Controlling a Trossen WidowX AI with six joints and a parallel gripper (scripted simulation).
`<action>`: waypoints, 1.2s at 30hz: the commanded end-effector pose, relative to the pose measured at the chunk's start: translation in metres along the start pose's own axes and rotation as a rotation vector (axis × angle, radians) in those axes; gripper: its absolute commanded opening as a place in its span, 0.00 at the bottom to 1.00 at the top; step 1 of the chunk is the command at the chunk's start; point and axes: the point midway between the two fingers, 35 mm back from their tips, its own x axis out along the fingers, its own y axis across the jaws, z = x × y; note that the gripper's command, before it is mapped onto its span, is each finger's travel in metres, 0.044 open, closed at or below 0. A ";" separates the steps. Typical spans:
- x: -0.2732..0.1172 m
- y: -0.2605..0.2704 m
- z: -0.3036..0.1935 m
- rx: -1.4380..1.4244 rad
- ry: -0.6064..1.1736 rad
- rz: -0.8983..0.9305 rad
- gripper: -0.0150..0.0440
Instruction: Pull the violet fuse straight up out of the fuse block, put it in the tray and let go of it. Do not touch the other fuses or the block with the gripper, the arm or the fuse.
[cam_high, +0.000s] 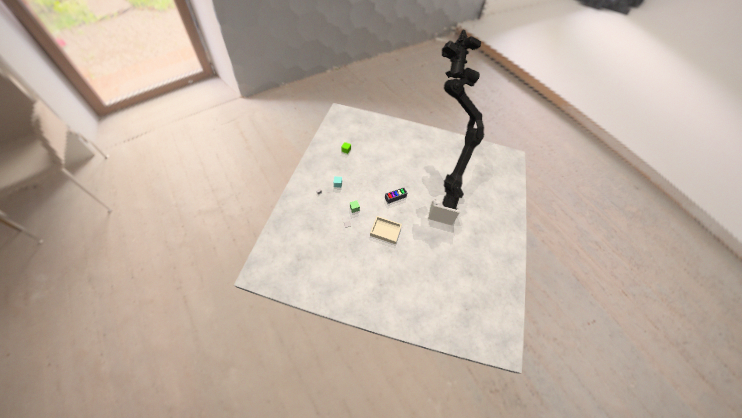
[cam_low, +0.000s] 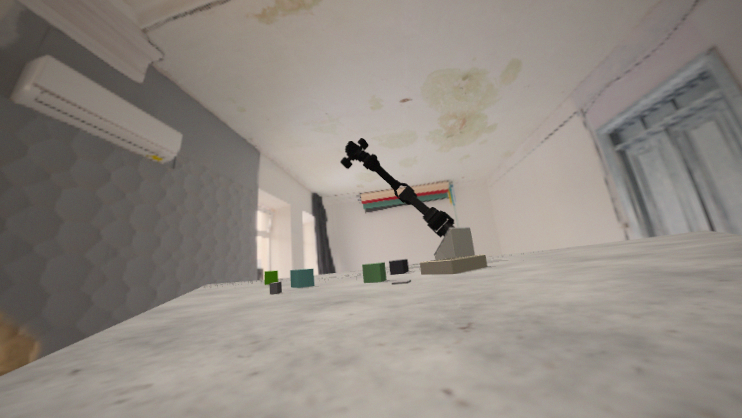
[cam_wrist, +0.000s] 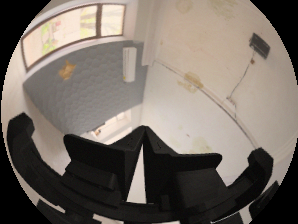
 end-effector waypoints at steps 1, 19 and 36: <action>-0.001 0.001 0.003 0.001 -0.008 0.002 0.30; -0.113 0.079 0.199 -0.027 -0.666 0.287 0.37; -0.337 0.172 0.303 -0.089 -1.252 0.790 0.37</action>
